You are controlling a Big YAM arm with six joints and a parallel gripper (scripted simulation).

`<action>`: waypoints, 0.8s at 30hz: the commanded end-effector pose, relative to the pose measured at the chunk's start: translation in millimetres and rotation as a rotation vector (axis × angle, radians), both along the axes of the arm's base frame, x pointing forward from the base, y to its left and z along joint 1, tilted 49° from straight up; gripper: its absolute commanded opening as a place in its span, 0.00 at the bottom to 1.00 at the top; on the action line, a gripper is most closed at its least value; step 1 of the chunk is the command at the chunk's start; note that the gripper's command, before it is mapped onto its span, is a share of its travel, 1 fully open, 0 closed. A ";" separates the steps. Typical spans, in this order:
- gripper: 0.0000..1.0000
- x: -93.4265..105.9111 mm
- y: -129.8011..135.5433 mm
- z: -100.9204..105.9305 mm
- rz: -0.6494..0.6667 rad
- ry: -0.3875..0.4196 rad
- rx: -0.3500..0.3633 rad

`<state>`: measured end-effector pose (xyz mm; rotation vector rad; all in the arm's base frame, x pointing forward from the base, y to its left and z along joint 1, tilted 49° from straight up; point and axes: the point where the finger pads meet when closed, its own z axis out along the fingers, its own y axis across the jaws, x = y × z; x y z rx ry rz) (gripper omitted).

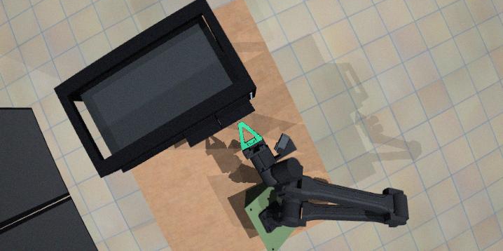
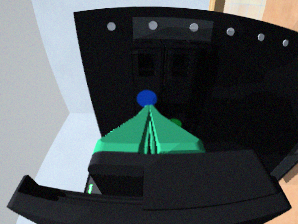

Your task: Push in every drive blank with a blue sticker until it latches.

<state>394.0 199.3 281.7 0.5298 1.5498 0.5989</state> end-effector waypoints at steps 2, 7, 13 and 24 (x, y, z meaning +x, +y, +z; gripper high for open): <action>0.00 3.3 11.6 17.8 0.016 -0.034 0.023; 0.00 2.2 10.7 20.1 0.016 -0.036 0.025; 0.00 2.9 11.7 25.2 0.017 -0.039 0.027; 0.00 2.8 12.8 20.8 0.018 -0.024 0.014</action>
